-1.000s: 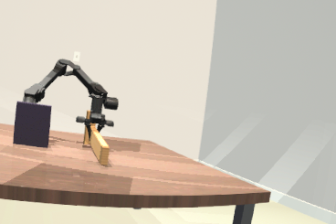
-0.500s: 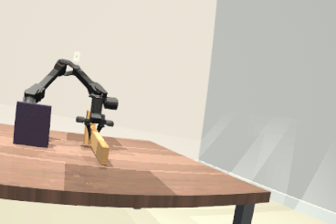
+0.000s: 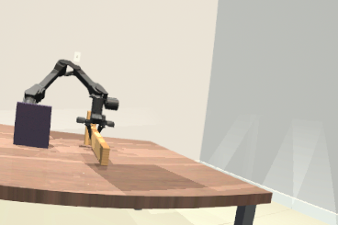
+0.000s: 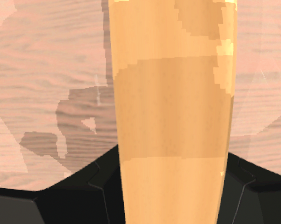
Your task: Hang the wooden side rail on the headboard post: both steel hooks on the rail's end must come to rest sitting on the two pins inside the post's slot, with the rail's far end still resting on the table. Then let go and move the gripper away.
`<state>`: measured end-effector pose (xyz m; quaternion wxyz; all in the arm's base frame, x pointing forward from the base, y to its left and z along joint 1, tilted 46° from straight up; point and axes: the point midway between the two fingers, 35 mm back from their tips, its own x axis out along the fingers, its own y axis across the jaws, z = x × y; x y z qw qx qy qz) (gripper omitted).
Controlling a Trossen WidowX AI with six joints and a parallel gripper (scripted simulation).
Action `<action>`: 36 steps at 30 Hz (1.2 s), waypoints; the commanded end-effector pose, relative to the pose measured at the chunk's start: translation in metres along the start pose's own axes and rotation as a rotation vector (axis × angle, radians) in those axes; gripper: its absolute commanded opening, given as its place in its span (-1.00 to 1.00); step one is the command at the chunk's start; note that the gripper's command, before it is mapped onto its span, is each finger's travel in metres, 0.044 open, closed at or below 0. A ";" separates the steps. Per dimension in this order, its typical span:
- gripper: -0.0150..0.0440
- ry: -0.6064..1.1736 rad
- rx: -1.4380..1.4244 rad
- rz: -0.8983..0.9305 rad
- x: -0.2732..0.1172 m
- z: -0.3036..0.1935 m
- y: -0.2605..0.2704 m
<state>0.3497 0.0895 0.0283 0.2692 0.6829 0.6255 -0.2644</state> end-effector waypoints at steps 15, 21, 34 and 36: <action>-0.49 0.002 0.004 0.006 -0.003 -0.003 0.003; -0.49 0.002 0.004 0.006 -0.003 -0.004 0.002; -0.49 0.003 0.004 0.006 -0.002 -0.005 0.001; -0.49 0.003 0.004 0.006 -0.002 -0.006 0.001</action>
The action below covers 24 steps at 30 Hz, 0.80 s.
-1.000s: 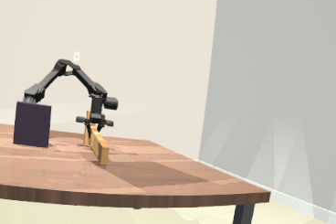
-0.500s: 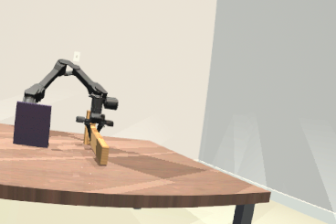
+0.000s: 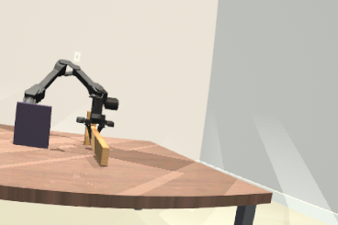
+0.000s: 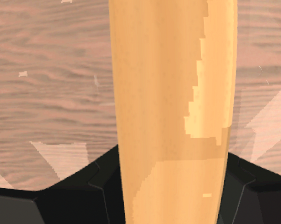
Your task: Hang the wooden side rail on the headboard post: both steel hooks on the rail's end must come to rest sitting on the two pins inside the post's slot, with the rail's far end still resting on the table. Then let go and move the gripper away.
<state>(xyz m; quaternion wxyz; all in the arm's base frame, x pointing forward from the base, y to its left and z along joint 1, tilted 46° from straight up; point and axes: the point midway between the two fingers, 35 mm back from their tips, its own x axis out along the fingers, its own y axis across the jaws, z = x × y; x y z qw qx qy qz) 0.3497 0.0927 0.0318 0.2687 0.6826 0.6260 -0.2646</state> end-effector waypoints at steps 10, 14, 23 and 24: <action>-0.49 0.002 0.003 0.008 -0.002 -0.002 0.001; -0.49 0.002 0.003 0.008 -0.002 -0.002 0.001; -0.49 0.002 0.003 0.008 -0.003 -0.004 0.002; -0.49 0.002 0.003 0.008 -0.003 -0.004 0.002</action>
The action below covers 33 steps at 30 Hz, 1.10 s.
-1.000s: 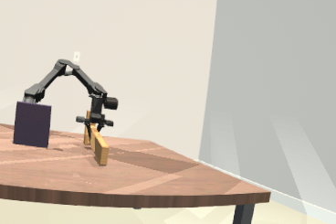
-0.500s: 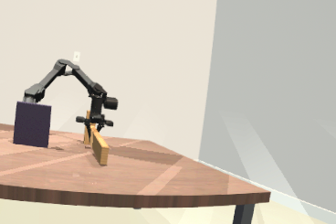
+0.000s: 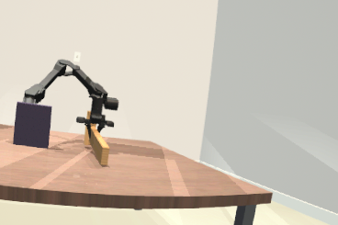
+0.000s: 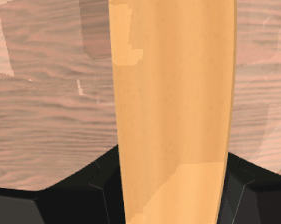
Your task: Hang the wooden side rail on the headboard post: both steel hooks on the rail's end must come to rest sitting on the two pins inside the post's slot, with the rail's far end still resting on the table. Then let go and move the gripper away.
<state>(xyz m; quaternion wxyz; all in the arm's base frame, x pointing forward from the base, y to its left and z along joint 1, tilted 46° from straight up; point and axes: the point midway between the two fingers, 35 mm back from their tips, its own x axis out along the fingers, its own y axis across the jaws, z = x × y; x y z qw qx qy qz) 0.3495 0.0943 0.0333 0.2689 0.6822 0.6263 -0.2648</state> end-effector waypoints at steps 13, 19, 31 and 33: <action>-0.49 0.003 0.004 0.009 -0.003 -0.003 0.003; -0.49 0.003 0.004 0.009 -0.002 -0.004 0.002; -0.49 0.003 0.004 0.009 -0.002 -0.005 0.001; -0.49 0.003 0.004 0.009 -0.003 -0.005 0.001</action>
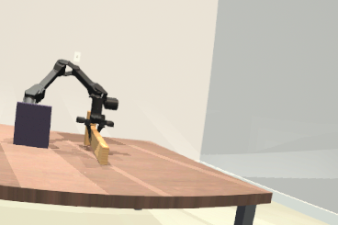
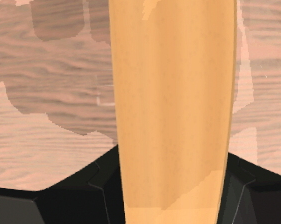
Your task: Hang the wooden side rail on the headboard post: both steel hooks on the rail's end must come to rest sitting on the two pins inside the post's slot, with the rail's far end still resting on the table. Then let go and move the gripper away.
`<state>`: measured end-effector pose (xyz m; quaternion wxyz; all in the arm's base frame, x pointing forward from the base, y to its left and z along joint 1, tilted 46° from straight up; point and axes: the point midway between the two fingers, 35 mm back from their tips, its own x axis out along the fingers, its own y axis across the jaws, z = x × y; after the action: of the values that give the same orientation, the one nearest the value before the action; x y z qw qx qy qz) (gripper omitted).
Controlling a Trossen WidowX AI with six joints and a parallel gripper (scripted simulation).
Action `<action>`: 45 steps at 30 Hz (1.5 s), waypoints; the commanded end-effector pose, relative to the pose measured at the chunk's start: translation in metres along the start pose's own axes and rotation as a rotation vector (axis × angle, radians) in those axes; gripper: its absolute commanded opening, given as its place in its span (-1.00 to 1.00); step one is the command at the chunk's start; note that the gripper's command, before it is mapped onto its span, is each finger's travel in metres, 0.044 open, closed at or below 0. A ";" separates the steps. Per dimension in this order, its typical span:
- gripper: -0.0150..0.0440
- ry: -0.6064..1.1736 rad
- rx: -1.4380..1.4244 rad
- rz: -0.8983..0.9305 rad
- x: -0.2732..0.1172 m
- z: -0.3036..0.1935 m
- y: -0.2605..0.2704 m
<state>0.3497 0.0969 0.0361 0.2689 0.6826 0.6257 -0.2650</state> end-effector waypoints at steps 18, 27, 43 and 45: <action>-0.49 0.003 0.003 0.008 -0.003 -0.003 0.003; -0.49 0.003 0.003 0.008 -0.003 -0.004 0.002; -0.49 0.003 0.003 0.007 -0.002 -0.006 0.001; -0.49 0.004 0.003 0.008 -0.002 -0.006 0.001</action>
<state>0.3496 0.1005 0.0396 0.2688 0.6827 0.6256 -0.2649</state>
